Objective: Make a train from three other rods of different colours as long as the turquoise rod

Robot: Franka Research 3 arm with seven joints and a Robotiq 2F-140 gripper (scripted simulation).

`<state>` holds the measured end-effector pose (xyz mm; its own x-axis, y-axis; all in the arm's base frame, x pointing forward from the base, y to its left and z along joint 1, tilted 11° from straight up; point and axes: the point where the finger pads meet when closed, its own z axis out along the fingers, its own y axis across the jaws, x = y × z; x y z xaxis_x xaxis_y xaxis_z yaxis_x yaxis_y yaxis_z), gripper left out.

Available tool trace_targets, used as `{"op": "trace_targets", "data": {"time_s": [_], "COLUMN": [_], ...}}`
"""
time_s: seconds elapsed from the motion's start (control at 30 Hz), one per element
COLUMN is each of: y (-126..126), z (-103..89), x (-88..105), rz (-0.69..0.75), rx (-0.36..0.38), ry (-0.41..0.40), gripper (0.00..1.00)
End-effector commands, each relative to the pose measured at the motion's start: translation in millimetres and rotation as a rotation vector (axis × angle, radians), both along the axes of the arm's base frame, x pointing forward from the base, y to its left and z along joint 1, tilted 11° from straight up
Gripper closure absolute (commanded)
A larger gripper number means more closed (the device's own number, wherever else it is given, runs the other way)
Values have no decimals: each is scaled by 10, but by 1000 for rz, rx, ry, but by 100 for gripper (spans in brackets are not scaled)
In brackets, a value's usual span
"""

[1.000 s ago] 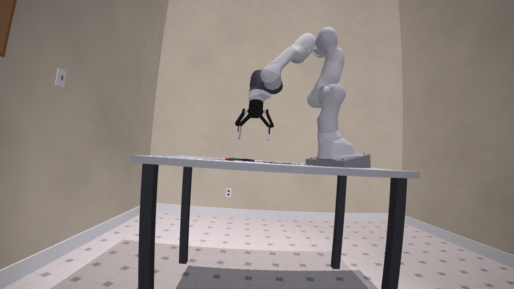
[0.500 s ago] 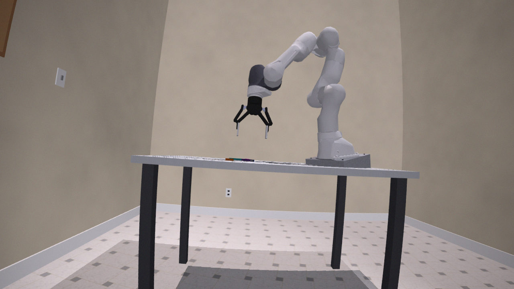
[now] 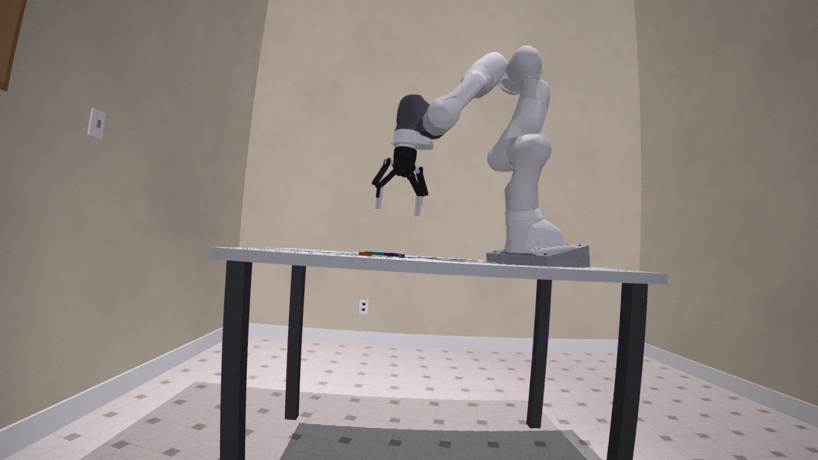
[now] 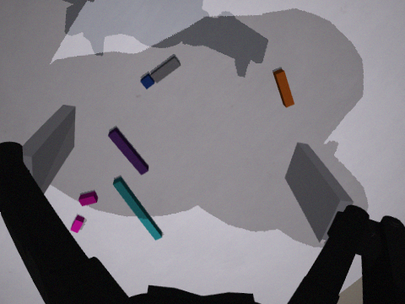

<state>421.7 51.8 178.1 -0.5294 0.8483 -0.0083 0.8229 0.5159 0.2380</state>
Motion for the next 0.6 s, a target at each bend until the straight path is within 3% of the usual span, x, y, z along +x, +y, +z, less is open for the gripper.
{"op": "trace_targets", "data": {"time_s": [0.0,0.57], "y": [-28,-89], "z": [24,90], "x": [6,52], "rz": [247,659], "rx": [-35,-115], "ry": [-26,-95], "gripper": [0,0]}}
